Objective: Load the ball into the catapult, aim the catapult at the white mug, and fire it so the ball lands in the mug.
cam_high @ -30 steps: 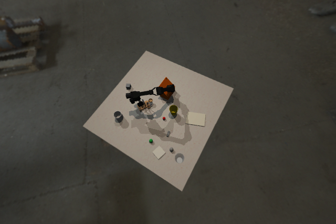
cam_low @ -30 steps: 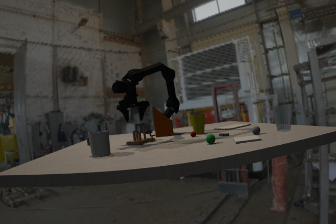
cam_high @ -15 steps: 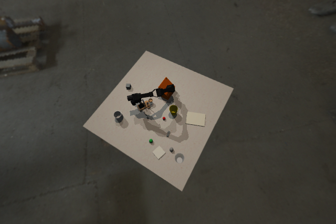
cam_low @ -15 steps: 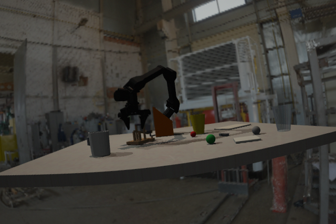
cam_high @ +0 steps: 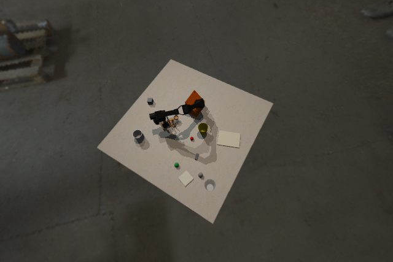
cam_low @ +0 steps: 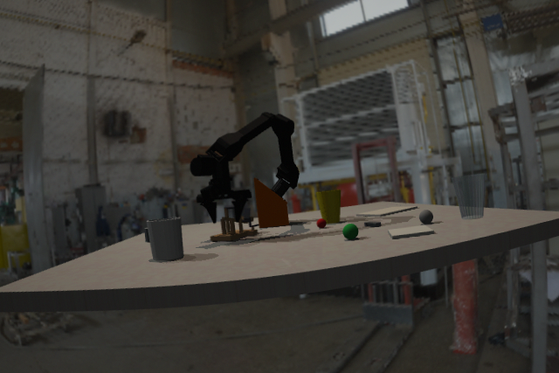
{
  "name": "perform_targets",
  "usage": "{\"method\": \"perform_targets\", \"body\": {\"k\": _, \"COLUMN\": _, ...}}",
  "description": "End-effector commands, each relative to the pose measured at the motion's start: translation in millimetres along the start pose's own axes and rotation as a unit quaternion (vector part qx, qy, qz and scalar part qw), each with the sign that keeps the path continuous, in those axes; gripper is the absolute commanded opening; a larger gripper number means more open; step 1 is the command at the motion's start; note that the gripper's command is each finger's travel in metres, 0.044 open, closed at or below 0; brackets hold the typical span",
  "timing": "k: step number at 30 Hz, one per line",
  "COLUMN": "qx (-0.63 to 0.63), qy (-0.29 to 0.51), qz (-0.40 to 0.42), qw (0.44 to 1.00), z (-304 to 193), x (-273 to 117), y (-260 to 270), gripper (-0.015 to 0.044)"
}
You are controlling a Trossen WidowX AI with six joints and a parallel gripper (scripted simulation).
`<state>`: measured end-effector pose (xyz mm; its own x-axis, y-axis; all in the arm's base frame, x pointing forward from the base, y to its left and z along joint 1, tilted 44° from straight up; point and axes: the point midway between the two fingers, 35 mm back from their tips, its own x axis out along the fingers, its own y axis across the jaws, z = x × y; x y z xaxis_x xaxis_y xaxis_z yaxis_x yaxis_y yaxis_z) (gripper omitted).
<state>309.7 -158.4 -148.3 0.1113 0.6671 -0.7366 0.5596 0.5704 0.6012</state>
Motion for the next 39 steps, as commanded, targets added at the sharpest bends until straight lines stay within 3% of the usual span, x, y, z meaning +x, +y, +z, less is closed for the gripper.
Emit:
{"method": "perform_targets", "body": {"k": 1, "qx": 0.004, "qy": 0.002, "qz": 0.002, "qw": 1.0, "z": -1, "x": 7, "y": 0, "gripper": 0.044}}
{"method": "perform_targets", "body": {"k": 14, "qx": 0.003, "qy": 0.002, "qz": 0.003, "qw": 1.0, "z": -2, "x": 26, "y": 0, "gripper": 0.044}}
{"method": "perform_targets", "body": {"k": 25, "qx": 0.0, "qy": 0.001, "qz": 0.001, "qw": 1.0, "z": -1, "x": 22, "y": 1, "gripper": 0.0151}}
{"method": "perform_targets", "body": {"k": 31, "qx": 0.0, "qy": 0.001, "qz": 0.001, "qw": 1.0, "z": -1, "x": 22, "y": 1, "gripper": 0.0111}}
{"method": "perform_targets", "body": {"k": 35, "qx": 0.001, "qy": 0.001, "qz": -0.001, "qw": 1.0, "z": 0, "x": -16, "y": 0, "gripper": 0.0006}}
{"method": "perform_targets", "body": {"k": 39, "qx": 0.001, "qy": 0.002, "qz": -0.001, "qw": 1.0, "z": -1, "x": -28, "y": 0, "gripper": 0.0}}
